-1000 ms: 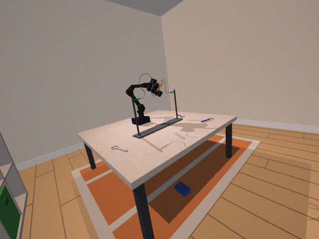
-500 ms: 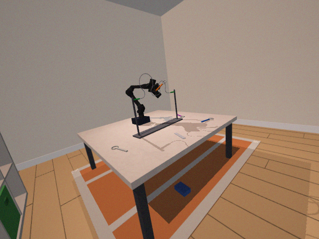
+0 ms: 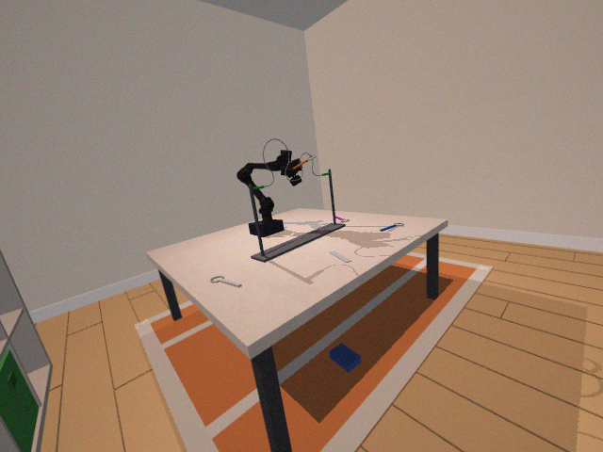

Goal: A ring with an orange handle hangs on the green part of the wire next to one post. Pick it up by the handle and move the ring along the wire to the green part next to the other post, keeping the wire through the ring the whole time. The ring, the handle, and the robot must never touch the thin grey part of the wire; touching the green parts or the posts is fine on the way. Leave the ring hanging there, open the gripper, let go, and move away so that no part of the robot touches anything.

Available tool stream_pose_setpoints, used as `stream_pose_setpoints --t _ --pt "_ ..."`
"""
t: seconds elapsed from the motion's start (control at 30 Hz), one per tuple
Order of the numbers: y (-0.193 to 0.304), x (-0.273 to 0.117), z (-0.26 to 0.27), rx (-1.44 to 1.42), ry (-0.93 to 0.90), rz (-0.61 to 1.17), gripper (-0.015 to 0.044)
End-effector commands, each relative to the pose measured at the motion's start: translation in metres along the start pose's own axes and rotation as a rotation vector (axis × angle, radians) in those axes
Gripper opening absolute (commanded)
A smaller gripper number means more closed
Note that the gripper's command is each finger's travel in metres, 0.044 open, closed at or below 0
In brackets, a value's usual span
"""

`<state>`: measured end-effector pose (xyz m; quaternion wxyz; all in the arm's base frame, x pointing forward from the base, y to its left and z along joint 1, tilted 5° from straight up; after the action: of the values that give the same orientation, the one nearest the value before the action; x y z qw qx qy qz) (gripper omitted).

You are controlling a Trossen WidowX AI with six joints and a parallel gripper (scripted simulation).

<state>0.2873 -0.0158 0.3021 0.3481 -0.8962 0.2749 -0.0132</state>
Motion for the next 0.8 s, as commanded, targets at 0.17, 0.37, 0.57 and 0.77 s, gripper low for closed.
stream_pose_setpoints --t 0.17,0.37,0.57,0.77 --pt "-0.001 0.000 -0.011 -0.150 0.080 -0.032 -0.0150" --pt "-0.004 0.001 -0.018 -0.255 0.133 -0.058 -0.0150" --pt "-0.008 0.000 -0.025 -0.359 0.185 -0.084 -0.0150" --pt "-0.012 0.000 -0.031 -0.457 0.235 -0.108 -0.0150"
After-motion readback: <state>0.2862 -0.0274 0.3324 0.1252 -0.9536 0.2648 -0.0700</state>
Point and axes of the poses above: the point midway between the two fingers, 35 mm back from their tips, its own x axis out along the fingers, its own z axis across the jaws, y = z × x, the point moved 1 cm from there along -x, back along the fingers, and after that the axes turned 13 degrees about x, right-handed, at the moved point
